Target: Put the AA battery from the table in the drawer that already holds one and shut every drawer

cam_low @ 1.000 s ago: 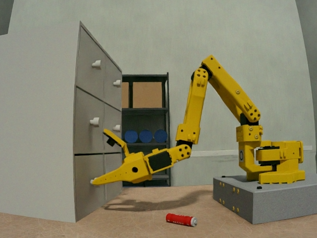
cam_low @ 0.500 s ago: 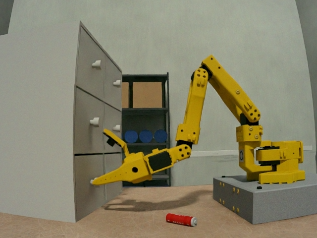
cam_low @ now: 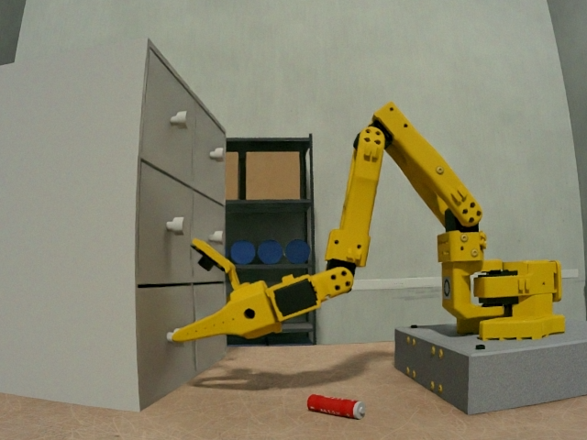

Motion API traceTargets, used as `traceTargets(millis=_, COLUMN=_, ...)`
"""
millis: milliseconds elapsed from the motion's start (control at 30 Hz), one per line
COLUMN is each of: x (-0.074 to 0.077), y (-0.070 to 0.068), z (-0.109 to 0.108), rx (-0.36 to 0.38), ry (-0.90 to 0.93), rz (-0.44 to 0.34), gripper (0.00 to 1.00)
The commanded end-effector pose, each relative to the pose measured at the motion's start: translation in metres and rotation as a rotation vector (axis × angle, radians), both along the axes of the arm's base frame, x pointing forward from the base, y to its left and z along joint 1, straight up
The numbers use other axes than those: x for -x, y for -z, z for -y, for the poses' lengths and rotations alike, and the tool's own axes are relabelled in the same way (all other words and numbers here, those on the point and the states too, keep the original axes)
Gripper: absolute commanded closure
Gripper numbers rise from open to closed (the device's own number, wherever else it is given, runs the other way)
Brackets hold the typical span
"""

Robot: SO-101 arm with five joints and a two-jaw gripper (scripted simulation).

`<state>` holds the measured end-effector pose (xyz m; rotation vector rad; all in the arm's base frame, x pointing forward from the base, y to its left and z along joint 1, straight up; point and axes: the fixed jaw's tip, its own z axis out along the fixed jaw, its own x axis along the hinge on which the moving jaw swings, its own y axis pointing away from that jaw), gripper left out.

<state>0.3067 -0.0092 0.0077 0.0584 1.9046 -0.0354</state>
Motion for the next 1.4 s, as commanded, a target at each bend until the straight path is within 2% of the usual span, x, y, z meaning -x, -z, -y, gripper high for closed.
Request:
traceTargets(millis=0, x=0.0035, y=0.0046, z=-0.0017, rx=-0.008, ry=-0.004, rz=-0.017, gripper=0.91)
traceTargets(millis=433, x=0.0035, y=0.0046, z=-0.0017, rx=-0.008, ry=-0.004, rz=-0.017, gripper=1.0)
traceTargets(millis=1367, x=0.0073, y=0.0034, z=-0.0014, rx=-0.004, ry=-0.003, rz=-0.017, gripper=1.0)
